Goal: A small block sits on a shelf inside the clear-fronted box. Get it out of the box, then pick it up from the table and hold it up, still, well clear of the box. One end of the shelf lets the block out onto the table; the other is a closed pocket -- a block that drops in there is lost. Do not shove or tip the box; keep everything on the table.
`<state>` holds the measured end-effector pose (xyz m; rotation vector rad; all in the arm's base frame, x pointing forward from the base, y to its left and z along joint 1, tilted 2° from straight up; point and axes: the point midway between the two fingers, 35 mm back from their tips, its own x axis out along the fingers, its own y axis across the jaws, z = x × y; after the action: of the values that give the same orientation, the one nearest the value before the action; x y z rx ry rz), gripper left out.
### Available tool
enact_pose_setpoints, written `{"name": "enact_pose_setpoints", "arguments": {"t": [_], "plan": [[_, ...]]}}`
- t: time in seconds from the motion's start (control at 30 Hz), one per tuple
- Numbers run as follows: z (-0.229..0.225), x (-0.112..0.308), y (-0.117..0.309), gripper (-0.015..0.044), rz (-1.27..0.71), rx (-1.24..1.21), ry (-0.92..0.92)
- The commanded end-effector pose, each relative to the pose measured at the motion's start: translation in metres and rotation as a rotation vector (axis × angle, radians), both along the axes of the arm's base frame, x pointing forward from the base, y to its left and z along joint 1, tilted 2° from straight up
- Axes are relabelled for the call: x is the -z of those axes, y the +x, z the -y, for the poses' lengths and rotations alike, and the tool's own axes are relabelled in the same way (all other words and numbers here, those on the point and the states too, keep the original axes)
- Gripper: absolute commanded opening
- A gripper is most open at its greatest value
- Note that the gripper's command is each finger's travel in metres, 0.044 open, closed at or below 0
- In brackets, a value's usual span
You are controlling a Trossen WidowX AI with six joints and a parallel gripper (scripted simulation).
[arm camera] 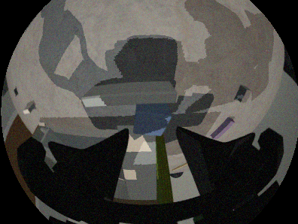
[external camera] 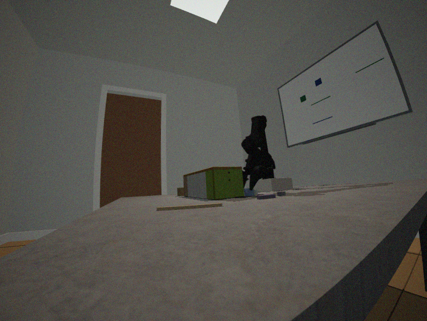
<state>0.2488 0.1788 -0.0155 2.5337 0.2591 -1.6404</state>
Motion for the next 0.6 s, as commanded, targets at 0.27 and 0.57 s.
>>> {"name": "enact_pose_setpoints", "arguments": {"t": [0.27, 0.57], "plan": [[0.0032, 0.0169, -0.0023, 0.0259, -0.002, -0.004, -0.012], [0.0031, 0.0161, -0.0022, 0.0062, -0.002, -0.004, -0.012]]}}
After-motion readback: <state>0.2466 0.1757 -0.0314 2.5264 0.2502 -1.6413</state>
